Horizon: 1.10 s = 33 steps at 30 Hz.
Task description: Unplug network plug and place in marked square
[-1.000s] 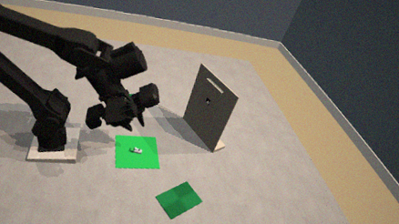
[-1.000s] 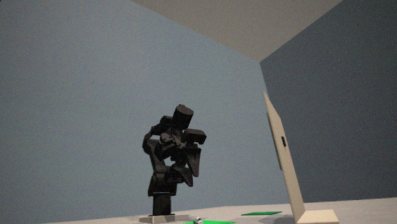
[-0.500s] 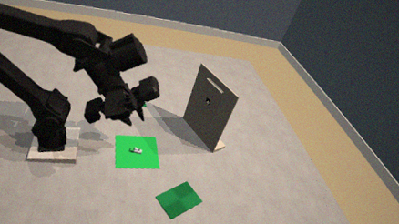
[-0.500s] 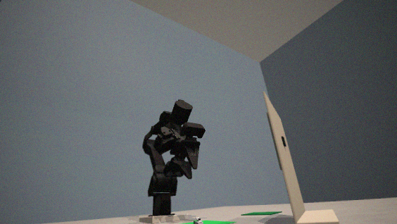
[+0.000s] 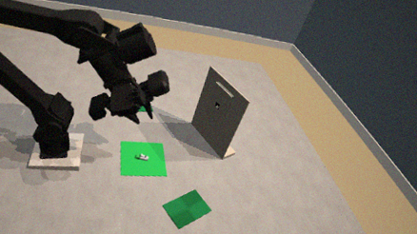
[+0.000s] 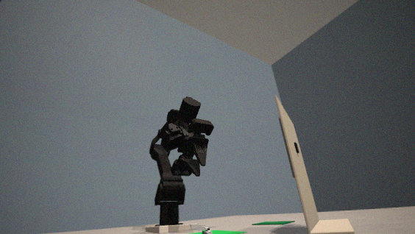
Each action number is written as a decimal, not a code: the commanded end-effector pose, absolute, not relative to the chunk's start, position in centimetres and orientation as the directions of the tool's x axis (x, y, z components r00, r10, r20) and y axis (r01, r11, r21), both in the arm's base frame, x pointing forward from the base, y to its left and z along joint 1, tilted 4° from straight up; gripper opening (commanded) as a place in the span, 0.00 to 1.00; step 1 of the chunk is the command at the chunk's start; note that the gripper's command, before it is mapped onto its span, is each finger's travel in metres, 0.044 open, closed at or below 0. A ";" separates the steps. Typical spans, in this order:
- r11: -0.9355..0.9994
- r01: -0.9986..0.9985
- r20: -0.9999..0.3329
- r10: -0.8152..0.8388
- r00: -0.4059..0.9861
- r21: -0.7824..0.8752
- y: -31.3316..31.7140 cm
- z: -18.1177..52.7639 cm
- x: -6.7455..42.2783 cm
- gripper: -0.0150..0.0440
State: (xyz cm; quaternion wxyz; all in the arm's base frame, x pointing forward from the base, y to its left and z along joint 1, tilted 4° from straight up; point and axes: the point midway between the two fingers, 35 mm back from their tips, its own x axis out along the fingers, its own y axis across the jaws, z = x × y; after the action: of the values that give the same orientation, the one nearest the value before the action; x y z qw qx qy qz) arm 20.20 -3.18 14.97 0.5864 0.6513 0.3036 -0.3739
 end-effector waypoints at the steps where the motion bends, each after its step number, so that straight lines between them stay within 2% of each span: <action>1: -0.121 0.832 -0.840 -0.040 0.540 0.541 -3.2 16.1 20.4 0.52; 30: -0.122 0.831 -0.839 -0.036 0.543 0.543 -3.4 23.6 20.4 0.52; 33: -0.122 0.831 -0.839 -0.036 0.543 0.543 -3.4 23.6 20.4 0.65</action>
State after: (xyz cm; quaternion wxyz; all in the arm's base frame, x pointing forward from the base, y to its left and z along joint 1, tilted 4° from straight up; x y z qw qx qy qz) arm 20.41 -3.48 23.41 0.5874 0.6524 0.3023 -0.3714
